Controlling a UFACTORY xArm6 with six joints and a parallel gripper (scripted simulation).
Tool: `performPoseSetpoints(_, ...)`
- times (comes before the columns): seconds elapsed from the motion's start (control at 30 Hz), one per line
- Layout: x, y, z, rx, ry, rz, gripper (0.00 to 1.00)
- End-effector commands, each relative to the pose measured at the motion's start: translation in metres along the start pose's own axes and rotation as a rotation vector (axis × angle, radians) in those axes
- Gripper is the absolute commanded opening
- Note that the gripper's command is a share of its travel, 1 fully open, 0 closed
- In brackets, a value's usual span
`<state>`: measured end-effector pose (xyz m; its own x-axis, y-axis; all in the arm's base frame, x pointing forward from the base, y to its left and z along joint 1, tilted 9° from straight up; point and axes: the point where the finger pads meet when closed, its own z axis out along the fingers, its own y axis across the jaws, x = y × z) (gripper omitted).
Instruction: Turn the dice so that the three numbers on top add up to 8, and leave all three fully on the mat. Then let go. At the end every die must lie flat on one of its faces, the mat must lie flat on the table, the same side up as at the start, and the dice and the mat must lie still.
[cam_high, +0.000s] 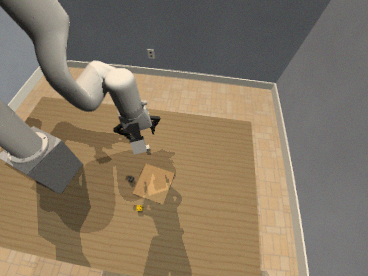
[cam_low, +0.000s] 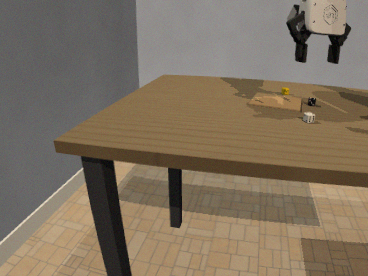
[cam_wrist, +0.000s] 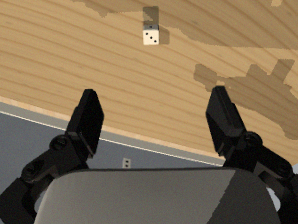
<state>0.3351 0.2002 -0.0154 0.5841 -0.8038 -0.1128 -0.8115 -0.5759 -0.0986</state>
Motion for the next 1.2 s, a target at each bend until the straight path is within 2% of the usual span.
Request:
performPoseSetpoints(0.0,0.0,-0.001,-0.001,0.003,0.001,0.0,1.0)
performPoseSetpoints(0.2,0.0,-0.002,0.003,0.004,-0.001,0.0,1.0)
performPoseSetpoints(0.37,0.005,-0.003,0.045,0.003,0.0,0.0,1.0)
performPoseSetpoints(0.5,0.006,-0.003,0.049,0.002,0.002,0.0,1.0)
performPoseSetpoints(0.53,0.006,-0.003,0.049,0.002,0.002,0.0,0.36)
performPoseSetpoints(1.17,0.006,-0.003,0.049,0.002,0.002,0.0,0.36)
